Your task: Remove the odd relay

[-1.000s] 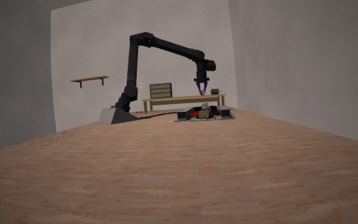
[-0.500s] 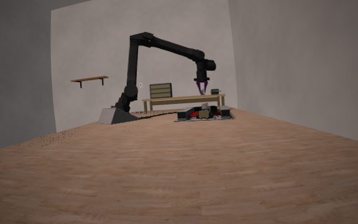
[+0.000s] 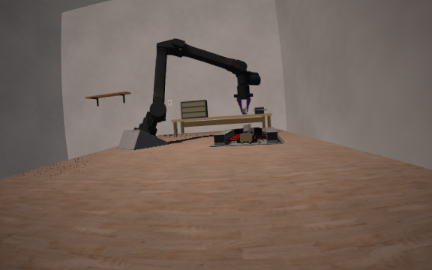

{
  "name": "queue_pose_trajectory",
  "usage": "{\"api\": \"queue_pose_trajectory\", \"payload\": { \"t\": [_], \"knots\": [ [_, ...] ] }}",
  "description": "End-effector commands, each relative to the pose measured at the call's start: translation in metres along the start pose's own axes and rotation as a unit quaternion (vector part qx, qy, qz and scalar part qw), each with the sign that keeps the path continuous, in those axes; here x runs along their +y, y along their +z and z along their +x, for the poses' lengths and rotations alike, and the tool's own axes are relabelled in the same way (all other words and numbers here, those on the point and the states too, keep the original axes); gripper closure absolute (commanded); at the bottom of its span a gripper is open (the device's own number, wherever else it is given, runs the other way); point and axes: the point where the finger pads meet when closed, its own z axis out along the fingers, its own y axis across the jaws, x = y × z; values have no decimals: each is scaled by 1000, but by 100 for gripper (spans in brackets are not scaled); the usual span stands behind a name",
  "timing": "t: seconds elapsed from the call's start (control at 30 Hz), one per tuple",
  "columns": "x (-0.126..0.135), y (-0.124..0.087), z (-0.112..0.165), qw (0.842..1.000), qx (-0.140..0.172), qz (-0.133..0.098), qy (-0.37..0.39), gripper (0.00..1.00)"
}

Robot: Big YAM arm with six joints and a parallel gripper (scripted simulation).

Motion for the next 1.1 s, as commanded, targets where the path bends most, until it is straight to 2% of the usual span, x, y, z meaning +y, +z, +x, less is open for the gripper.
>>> {"api": "queue_pose_trajectory", "payload": {
  "t": [0.0,0.67,0.83,1.07],
  "knots": [
    [-17,-19,-10,1000,-9,21,4,100],
    [-17,-17,-9,1000,-9,21,4,100],
    [-16,-14,-9,1000,-8,20,4,100],
    [-9,2,-6,1000,-5,10,3,100]
  ]
}}
